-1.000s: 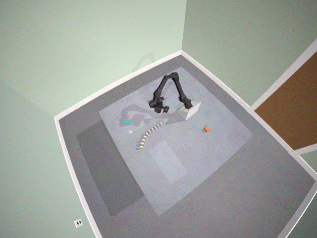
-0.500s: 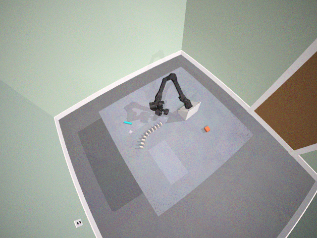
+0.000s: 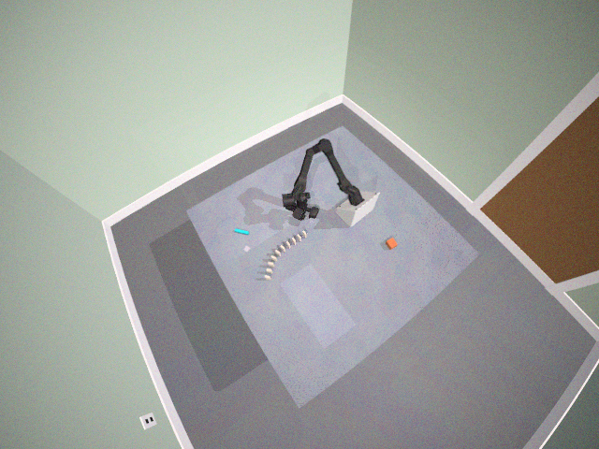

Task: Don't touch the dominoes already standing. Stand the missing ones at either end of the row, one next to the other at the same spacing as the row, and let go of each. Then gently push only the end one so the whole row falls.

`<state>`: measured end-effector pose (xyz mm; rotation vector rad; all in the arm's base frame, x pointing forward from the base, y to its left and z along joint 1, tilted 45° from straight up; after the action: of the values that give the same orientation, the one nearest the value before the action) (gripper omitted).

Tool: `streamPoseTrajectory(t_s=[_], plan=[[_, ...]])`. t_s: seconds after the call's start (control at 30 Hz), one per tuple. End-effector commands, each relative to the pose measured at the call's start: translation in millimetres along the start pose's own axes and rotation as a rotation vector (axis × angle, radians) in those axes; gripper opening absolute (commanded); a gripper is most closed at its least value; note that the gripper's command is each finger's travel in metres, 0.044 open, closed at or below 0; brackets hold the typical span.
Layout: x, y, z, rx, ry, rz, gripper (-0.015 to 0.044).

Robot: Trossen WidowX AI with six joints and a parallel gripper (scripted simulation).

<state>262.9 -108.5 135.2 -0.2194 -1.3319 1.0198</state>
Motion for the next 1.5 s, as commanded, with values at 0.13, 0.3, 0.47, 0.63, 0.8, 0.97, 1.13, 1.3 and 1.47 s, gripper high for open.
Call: streamPoseTrajectory(t_s=[0.13, 0.3, 0.47, 0.63, 0.8, 0.97, 1.13, 1.3, 1.47], plan=[[-2.8, 1.0, 0.5, 0.006, 0.000, -0.005, 0.0387], [-2.8, 1.0, 0.5, 0.006, 0.000, -0.005, 0.0256], [-2.8, 1.0, 0.5, 0.006, 0.000, -0.005, 0.0125], [-2.8, 1.0, 0.5, 0.006, 0.000, -0.005, 0.0022], [-2.8, 1.0, 0.5, 0.006, 0.000, -0.005, 0.0022], [18.7, 1.5, -0.9, 0.006, 0.000, -0.006, 0.0022], [91.0, 3.4, -5.4, 0.006, -0.002, -0.009, 0.0022], [149.7, 4.9, -8.9, 0.007, -0.002, -0.011, 0.0022], [151.9, 5.0, -9.1, 0.007, -0.002, -0.011, 0.0022]])
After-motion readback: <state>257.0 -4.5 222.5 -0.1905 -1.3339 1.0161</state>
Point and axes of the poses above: the point midway between the two fingers, 35 mm back from their tips, its own x axis back along the fingers, its own y axis across the jaws, z = x × y, the point moved 9 cm from there along x, back along the fingers, and after that the axes turned 4 degrees about -x, right-handed, at the moved point
